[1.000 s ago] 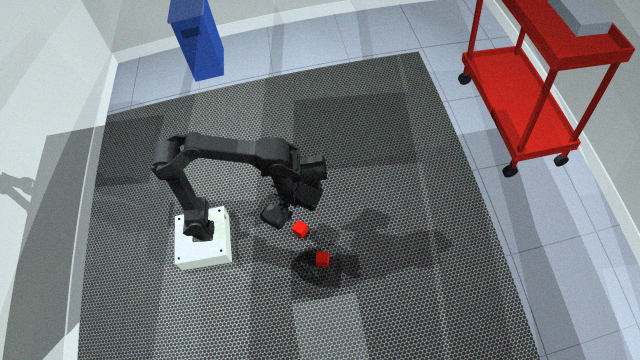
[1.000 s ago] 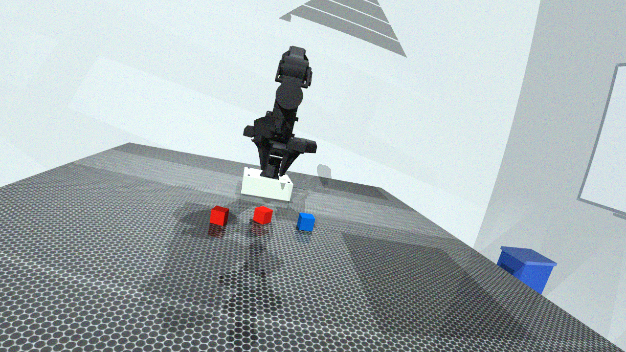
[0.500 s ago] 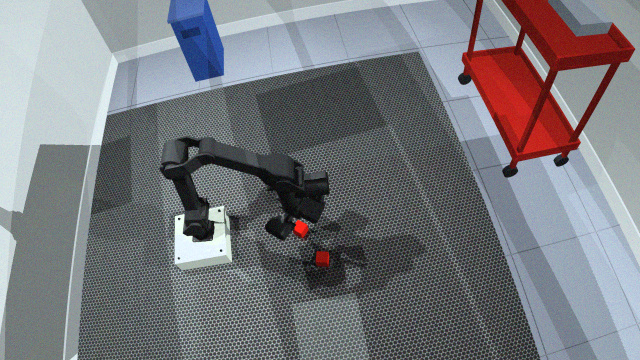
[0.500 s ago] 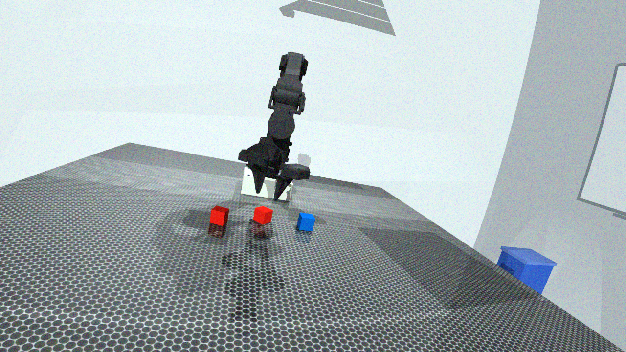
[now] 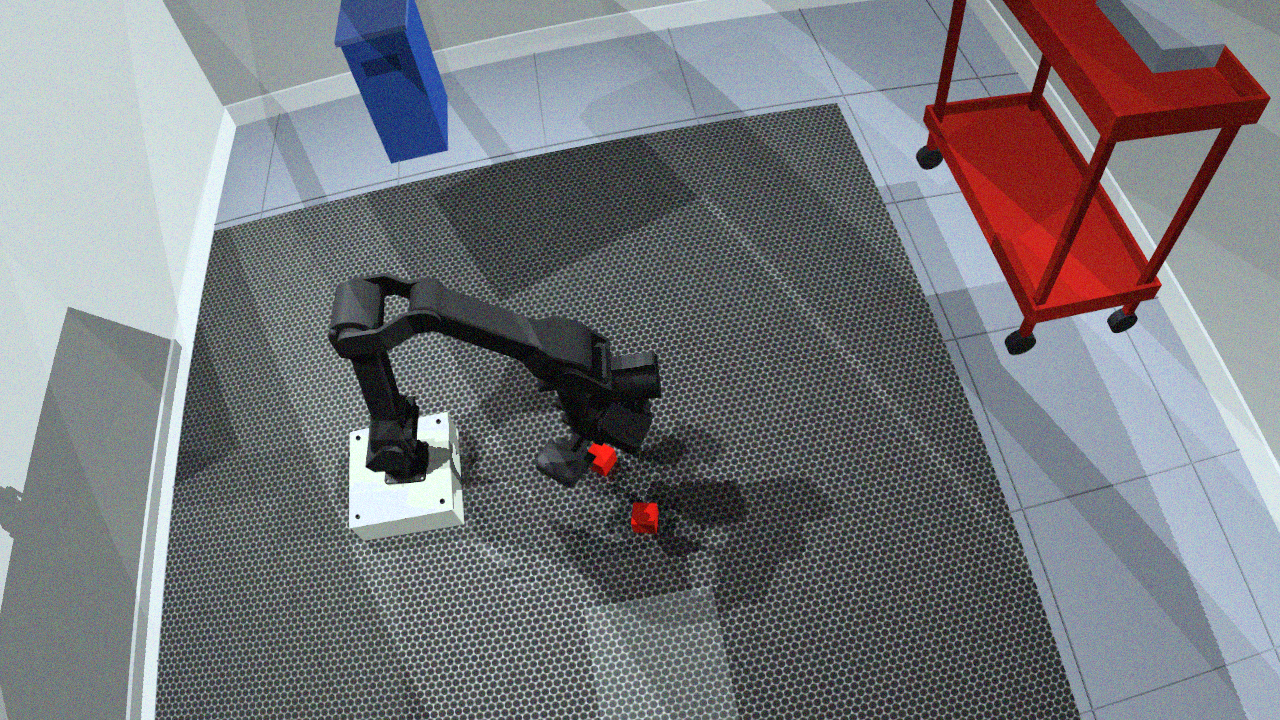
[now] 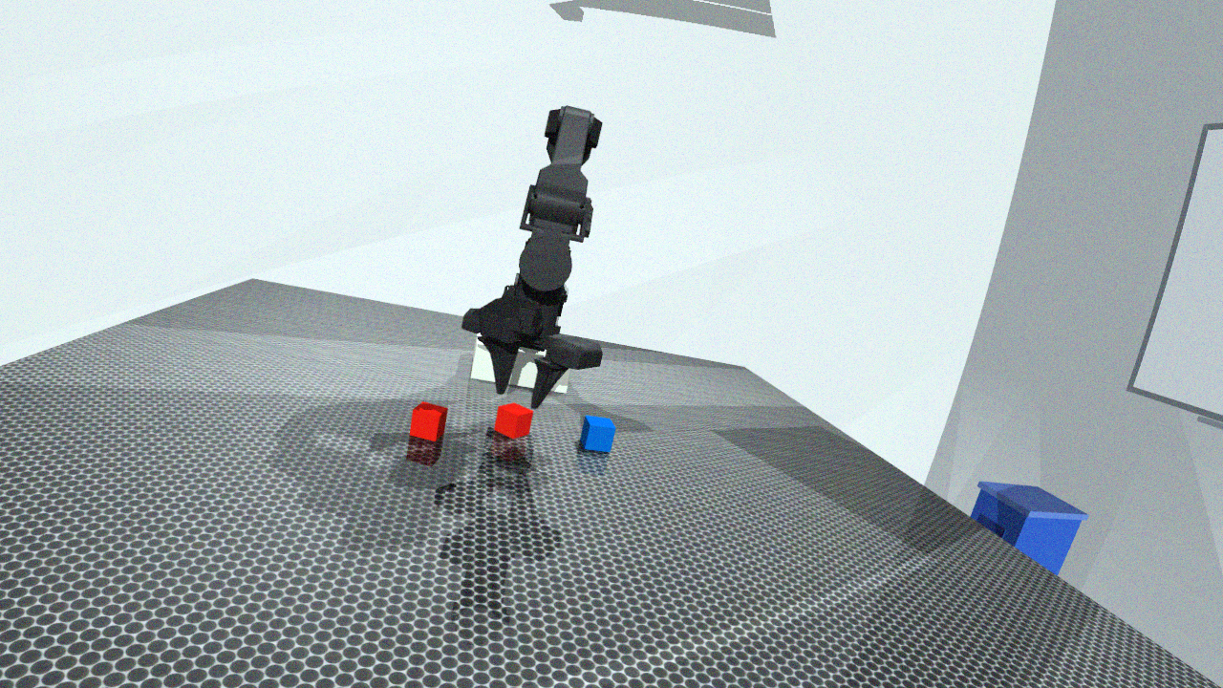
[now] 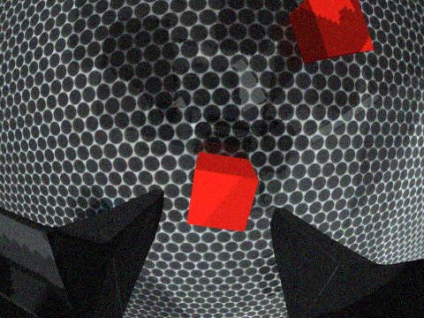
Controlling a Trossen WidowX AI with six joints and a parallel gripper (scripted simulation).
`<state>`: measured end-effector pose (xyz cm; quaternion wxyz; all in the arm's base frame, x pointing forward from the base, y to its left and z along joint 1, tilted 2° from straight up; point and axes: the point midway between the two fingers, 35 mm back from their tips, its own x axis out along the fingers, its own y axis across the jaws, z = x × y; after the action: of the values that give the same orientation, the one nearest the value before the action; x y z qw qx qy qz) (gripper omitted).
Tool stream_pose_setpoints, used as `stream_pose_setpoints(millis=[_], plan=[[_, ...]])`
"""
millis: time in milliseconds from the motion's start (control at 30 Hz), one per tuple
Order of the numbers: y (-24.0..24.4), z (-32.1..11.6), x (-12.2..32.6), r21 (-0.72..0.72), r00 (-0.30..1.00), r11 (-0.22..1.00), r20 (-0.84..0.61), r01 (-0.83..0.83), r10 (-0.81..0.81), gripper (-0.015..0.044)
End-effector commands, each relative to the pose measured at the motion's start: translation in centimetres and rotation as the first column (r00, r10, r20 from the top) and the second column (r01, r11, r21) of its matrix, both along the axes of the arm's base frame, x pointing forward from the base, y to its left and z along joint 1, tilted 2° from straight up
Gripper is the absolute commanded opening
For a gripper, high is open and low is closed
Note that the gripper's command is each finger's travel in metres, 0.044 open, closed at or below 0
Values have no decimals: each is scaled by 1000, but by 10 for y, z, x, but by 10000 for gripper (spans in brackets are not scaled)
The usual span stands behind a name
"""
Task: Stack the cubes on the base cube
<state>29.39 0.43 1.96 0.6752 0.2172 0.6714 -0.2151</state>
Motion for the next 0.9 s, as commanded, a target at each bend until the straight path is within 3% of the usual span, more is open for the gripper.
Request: stream_pose_setpoints(millis=[0,433,633,867], plan=[[0,-10,-3,3,1000,1000,-13,-3,3,265],[0,-29,-4,3,1000,1000,-14,-3,3,265],[0,-29,-4,3,1000,1000,-14,-3,3,108],[1,-22,-2,3,1000,1000,-13,-3,3,105]])
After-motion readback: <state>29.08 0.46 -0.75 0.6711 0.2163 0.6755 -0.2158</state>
